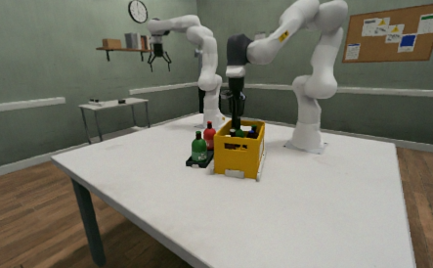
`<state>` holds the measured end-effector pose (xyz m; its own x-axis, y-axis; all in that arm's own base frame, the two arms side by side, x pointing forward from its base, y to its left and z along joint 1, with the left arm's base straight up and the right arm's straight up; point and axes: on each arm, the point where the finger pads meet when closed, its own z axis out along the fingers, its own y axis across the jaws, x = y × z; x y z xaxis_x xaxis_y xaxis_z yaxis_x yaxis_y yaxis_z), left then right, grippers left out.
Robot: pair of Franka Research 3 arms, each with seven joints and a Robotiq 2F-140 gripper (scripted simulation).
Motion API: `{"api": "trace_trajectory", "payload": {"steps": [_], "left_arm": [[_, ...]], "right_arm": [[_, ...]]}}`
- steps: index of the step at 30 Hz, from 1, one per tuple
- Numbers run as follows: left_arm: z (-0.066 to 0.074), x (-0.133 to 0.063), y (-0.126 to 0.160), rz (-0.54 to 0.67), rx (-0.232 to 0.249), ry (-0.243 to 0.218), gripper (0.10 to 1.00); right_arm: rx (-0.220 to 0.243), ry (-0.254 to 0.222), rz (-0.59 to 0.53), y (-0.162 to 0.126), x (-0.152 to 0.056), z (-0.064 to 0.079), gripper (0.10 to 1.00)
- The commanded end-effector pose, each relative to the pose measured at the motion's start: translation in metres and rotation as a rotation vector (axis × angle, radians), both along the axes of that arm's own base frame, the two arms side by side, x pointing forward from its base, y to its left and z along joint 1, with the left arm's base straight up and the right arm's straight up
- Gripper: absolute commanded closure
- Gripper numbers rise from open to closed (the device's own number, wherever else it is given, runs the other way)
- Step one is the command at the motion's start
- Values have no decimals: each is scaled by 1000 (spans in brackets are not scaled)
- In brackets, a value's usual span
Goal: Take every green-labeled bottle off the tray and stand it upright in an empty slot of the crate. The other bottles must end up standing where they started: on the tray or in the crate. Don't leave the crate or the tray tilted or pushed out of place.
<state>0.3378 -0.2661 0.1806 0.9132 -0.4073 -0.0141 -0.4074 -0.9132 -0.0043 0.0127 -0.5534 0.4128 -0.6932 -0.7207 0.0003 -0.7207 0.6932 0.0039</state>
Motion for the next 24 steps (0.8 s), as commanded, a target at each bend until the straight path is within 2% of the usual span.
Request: {"api": "trace_trajectory", "payload": {"steps": [1,24], "left_arm": [[2,3,-4,-2,-10,-11,999],[-7,3,-4,-2,-10,-11,999]], "right_arm": [[-2,-3,4,-1,0,0,98],[-2,-3,4,-1,0,0,98]]}}
